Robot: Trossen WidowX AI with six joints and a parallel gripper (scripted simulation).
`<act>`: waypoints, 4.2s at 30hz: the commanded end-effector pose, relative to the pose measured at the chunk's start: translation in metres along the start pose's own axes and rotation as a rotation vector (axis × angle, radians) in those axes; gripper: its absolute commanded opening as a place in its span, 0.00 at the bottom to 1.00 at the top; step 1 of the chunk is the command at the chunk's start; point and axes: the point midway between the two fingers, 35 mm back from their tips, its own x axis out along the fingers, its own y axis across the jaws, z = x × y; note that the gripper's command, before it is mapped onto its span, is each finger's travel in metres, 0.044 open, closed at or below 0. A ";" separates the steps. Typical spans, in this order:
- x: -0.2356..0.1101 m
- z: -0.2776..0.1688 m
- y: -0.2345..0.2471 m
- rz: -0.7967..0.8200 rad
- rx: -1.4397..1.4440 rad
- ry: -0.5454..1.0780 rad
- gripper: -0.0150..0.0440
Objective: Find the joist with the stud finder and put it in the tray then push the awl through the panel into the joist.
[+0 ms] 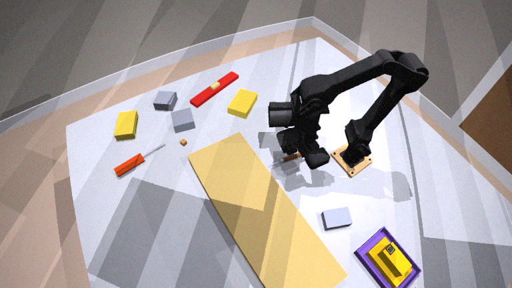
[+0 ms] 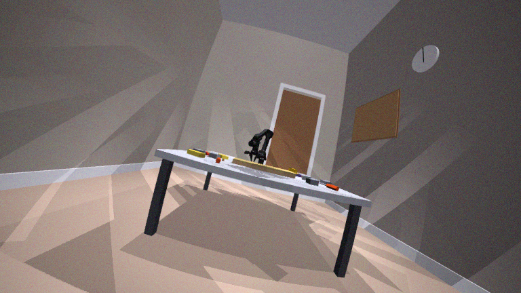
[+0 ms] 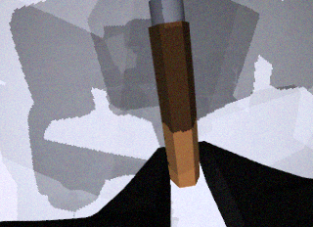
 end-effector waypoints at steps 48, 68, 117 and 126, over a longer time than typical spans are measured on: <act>-0.107 0.042 -0.001 0.246 0.919 -0.383 0.25; -0.131 0.074 -0.006 0.660 1.518 -0.534 0.25; -0.221 0.087 0.002 1.979 2.231 0.116 0.25; -0.215 0.106 0.023 1.773 2.154 0.163 0.25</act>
